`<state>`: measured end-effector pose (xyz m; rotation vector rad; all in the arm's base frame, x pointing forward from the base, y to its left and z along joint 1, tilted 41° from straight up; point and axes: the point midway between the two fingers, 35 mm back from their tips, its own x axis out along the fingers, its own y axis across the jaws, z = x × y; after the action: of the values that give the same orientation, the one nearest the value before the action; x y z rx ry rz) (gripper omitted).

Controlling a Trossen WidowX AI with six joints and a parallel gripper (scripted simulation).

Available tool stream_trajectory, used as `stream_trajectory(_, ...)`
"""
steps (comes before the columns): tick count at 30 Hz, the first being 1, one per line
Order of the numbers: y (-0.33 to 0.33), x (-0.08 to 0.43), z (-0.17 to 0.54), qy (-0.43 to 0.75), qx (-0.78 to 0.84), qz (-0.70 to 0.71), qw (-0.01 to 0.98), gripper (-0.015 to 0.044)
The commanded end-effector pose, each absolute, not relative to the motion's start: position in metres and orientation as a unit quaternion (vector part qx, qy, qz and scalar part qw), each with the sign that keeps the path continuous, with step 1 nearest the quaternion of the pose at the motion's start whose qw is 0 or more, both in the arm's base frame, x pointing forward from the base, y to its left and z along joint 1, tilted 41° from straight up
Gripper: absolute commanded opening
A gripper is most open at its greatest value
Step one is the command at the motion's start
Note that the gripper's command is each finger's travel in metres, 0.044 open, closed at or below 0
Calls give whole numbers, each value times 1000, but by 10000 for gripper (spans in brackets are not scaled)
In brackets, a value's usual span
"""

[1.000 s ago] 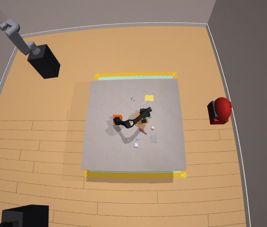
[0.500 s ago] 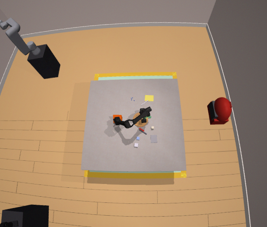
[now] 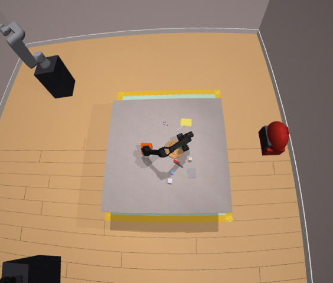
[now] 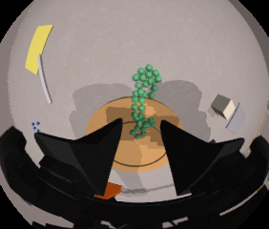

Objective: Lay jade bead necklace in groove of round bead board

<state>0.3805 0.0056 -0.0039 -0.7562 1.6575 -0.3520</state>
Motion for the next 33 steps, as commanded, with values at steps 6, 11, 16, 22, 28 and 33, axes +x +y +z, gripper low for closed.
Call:
stream_trajectory(6,3,384,-8,714,-328,-147,601,200)
stream_trajectory(11,-1,384,-12,714,-328,-146,601,200)
stream_trajectory(16,-6,384,-18,714,-329,-146,601,200)
stream_trajectory(22,-12,384,-25,714,-330,-146,600,200)
stream_trajectory(28,-18,383,-32,714,-331,-145,600,200)
stream_trajectory(33,-19,385,-31,713,-326,-147,602,174)
